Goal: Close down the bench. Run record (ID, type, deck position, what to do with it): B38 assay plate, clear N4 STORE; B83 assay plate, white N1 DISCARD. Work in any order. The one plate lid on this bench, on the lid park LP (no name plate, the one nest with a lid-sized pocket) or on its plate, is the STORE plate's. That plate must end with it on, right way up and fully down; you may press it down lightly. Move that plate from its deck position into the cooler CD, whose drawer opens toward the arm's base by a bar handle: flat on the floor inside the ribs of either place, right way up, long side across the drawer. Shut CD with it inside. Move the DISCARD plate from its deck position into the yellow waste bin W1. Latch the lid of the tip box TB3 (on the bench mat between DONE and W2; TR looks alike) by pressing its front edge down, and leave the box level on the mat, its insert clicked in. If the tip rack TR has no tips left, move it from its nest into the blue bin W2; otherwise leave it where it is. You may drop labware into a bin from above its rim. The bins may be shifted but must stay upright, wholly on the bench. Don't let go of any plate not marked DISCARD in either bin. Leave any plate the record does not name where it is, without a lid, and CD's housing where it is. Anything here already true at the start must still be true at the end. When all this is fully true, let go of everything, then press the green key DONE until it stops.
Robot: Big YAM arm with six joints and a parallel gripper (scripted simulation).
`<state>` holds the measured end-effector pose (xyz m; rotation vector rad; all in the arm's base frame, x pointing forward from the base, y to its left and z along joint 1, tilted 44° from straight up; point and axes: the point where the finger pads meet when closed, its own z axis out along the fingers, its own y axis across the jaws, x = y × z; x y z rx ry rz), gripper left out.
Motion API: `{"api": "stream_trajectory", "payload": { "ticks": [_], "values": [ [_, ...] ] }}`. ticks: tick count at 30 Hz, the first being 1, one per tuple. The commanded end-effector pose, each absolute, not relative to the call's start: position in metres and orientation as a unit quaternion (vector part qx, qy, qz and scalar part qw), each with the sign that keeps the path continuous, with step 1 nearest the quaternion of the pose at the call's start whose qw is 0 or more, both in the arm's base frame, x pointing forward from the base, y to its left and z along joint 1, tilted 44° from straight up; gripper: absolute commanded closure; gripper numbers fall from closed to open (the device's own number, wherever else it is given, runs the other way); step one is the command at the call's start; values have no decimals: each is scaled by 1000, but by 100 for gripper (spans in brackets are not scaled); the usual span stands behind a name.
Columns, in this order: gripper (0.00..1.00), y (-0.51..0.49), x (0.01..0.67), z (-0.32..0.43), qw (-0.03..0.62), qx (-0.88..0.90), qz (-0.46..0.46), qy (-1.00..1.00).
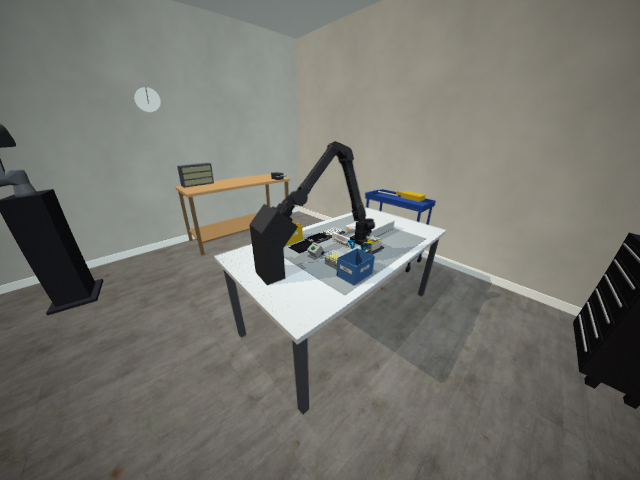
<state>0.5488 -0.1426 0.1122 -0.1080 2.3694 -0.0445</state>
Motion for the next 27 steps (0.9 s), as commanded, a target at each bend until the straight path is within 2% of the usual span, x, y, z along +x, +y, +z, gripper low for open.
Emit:
{"api": "stream_trajectory", "payload": {
  "ticks": [1,27],
  "values": [
    [100,-140,555,110,374,-40,-15,926],
    [100,-140,556,112,373,-41,-15,927]
  ]
}}
